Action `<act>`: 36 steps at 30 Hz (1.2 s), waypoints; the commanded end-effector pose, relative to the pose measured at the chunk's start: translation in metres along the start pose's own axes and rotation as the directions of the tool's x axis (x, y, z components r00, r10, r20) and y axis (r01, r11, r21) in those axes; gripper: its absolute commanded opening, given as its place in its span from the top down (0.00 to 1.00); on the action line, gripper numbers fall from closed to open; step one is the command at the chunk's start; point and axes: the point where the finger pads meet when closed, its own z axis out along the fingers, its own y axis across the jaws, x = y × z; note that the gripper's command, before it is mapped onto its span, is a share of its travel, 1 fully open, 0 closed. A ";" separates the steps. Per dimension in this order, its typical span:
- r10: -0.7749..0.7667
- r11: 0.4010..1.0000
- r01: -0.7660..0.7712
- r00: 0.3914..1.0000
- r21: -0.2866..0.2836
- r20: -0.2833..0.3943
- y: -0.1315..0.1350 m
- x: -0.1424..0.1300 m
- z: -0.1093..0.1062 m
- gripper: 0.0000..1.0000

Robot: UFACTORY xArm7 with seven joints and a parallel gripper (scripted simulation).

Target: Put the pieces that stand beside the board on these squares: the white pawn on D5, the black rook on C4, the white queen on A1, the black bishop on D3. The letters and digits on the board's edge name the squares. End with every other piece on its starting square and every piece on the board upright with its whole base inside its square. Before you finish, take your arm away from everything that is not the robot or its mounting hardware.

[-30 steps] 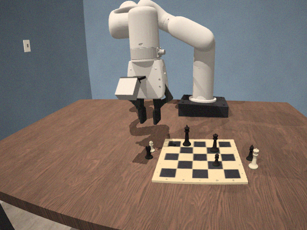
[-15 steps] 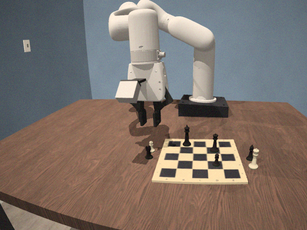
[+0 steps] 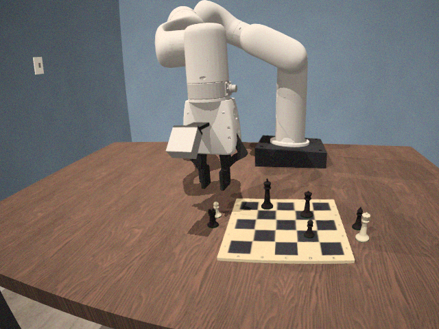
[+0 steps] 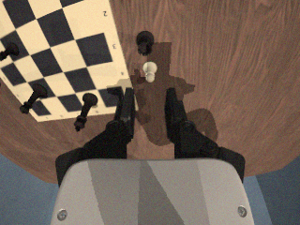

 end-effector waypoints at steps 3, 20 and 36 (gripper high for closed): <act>0.000 1.000 0.000 1.000 -0.001 -0.004 0.000 0.001 0.008 0.66; 0.000 1.000 0.000 1.000 -0.001 -0.004 0.000 0.001 0.024 0.66; 0.000 1.000 0.000 1.000 -0.001 -0.004 0.000 0.001 0.026 0.66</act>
